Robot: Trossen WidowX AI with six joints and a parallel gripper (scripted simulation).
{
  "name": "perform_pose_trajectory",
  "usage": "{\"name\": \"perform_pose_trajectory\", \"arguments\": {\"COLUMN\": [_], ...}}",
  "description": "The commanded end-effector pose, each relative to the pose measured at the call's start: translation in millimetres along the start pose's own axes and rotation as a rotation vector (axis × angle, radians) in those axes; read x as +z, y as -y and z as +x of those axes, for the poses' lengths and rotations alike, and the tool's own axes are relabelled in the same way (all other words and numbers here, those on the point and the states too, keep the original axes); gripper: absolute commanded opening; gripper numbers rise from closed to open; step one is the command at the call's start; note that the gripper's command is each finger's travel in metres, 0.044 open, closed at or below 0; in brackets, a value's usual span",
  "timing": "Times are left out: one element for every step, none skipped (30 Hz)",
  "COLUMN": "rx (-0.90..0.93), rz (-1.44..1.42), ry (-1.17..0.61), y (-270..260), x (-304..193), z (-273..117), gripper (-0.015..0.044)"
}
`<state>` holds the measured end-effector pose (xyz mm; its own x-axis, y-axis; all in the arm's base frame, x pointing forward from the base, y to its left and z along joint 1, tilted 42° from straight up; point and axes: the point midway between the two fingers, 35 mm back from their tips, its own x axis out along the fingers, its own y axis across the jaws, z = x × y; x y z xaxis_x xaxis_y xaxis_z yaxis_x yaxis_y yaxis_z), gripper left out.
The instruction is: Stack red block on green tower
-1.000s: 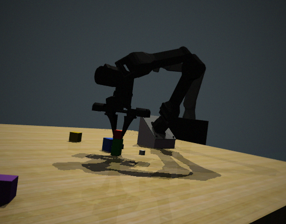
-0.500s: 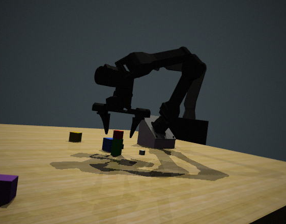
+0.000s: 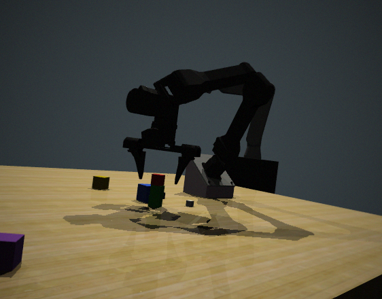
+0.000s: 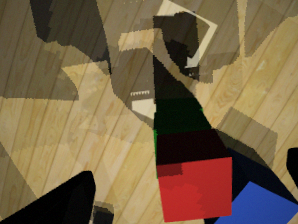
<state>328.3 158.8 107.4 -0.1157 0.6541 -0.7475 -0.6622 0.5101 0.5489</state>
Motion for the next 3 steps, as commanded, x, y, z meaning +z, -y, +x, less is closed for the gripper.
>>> {"name": "perform_pose_trajectory", "arguments": {"rx": [0.000, 0.000, 0.000], "rz": [0.000, 0.000, 0.000], "ry": [0.001, 0.001, 0.001], "y": [0.1, 0.1, 0.1], "x": [0.0, 0.0, 0.0], "z": [0.1, 0.1, 0.1], "gripper": [0.0440, 0.0440, 0.0440]}}
